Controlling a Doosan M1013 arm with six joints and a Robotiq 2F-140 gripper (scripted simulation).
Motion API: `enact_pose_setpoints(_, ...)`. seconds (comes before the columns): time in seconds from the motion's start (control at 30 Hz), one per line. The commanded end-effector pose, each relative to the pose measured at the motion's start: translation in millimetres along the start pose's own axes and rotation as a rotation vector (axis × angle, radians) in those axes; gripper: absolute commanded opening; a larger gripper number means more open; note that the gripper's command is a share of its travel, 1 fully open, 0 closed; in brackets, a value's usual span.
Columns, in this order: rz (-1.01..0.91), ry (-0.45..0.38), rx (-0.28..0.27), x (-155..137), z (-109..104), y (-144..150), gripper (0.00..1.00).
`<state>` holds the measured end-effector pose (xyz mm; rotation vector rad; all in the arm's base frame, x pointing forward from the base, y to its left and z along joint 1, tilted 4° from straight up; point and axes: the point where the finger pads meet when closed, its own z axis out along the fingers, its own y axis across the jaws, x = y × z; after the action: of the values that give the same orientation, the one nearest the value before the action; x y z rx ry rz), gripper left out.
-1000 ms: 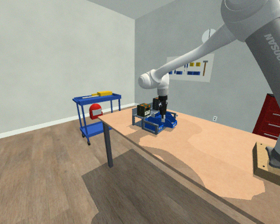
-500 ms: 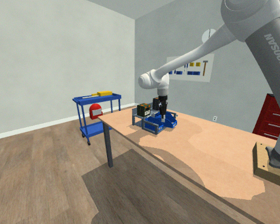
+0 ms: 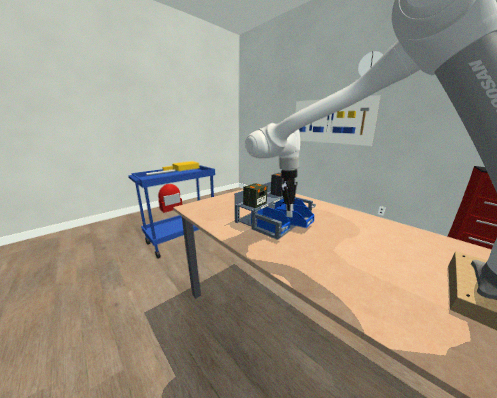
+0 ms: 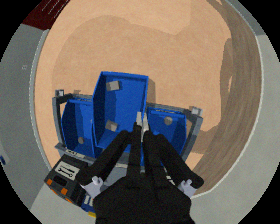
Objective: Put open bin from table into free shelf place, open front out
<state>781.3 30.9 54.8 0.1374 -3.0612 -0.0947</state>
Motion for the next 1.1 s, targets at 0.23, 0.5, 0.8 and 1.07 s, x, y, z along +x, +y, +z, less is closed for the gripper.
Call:
enact_pose_setpoints(0.23,0.000,0.000,0.000,0.0,-0.2,0.0,0.00)
enact_pose_setpoints(0.5,0.000,-0.001,0.000,-0.6,-0.2,0.0,0.00)
enact_pose_setpoints(0.8,0.000,-0.004,0.000,-3.4,-0.4,0.0,0.00)
enact_pose_setpoints(1.07,0.000,-0.007,0.000,-6.6,-0.5,0.0,0.00)
